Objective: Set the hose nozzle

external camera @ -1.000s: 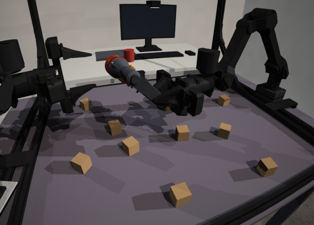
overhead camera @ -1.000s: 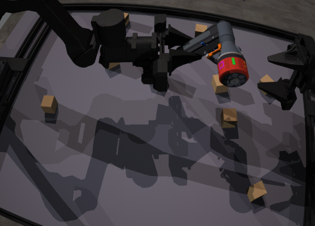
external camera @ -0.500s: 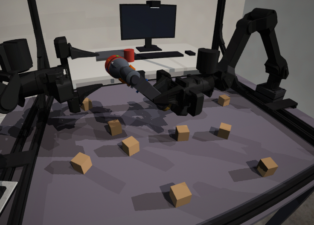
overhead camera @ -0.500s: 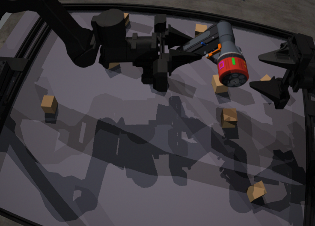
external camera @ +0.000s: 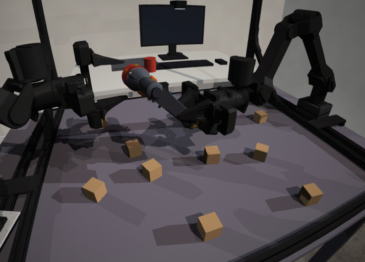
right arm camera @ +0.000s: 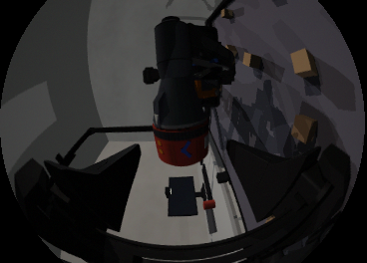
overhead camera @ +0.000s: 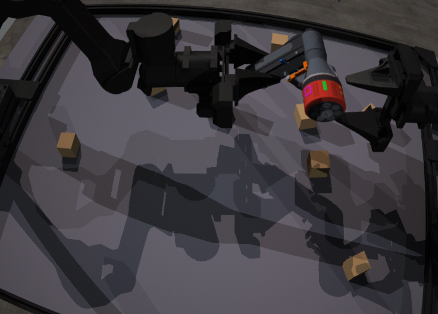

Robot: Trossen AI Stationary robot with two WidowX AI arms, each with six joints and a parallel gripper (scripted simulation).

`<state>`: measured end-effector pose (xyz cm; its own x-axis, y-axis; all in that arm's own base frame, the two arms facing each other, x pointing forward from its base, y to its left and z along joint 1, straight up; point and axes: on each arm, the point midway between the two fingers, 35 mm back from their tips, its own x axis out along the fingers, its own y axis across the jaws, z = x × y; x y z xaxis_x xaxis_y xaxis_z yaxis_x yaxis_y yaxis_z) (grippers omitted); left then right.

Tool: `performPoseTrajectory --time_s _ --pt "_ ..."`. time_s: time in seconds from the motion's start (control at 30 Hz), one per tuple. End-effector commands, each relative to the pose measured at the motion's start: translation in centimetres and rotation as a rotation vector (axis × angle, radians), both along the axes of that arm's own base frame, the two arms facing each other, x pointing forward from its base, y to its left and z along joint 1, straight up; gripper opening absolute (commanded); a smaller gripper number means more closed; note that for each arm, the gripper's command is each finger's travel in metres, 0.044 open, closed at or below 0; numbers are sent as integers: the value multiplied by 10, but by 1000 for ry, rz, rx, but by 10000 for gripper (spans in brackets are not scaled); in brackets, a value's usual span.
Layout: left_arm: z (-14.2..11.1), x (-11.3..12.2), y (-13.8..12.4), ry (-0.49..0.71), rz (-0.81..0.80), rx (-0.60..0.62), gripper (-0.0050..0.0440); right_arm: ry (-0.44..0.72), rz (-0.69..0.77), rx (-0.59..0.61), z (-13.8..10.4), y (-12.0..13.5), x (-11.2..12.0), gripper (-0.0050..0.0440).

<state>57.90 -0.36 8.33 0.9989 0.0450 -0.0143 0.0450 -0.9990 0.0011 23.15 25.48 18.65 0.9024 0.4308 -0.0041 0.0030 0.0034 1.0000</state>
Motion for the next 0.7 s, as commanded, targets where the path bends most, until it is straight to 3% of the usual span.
performPoseTrajectory --time_s 0.0,0.67 --pt "4 0 1 -14 1 2 0 -3 0 3 2 5 8 400" --pt "4 0 1 -14 1 2 0 -3 0 3 2 17 31 400"
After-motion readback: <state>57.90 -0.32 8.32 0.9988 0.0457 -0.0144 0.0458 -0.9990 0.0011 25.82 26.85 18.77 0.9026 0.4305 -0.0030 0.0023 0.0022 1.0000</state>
